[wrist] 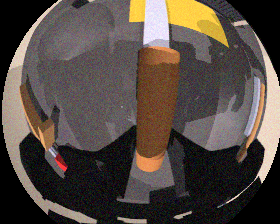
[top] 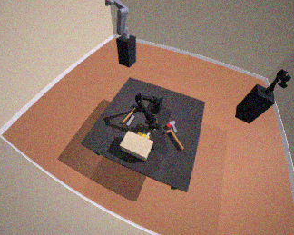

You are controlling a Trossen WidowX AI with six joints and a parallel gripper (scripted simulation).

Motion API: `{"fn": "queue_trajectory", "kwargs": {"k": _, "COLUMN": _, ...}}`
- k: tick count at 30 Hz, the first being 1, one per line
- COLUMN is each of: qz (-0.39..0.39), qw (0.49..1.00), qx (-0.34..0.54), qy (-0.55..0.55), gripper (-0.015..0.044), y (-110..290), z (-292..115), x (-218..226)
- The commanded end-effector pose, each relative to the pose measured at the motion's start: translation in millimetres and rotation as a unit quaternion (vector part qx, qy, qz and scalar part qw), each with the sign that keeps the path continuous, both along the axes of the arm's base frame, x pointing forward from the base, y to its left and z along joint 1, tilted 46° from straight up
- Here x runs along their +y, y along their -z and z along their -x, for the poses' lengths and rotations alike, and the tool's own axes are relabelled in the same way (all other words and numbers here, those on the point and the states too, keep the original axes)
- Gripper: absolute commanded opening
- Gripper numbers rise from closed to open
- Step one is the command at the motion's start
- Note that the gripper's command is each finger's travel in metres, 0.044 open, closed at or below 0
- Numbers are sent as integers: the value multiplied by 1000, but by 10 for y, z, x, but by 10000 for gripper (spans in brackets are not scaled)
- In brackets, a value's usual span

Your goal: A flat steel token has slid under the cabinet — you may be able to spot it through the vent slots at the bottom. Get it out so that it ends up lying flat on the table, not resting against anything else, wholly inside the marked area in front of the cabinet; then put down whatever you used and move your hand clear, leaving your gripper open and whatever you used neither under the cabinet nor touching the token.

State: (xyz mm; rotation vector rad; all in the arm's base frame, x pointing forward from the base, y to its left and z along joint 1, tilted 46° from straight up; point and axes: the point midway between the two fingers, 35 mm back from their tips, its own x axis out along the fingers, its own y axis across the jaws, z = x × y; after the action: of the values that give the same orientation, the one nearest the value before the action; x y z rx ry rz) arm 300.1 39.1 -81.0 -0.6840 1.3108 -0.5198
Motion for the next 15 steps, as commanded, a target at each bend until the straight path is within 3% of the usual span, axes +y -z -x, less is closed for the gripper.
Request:
{"fn": "queue_trajectory", "kwargs": {"k": 1, "qz": 0, "qw": 1000, "qx": 2, "qy": 2, "gripper": 0, "y": 13, "z": 83, "x": -23}}
{"fn": "queue_trajectory", "kwargs": {"k": 15, "qz": 0, "qw": 1000, "qx": 3, "qy": 2, "gripper": 0, "y": 40, "z": 255, "x": -43}}
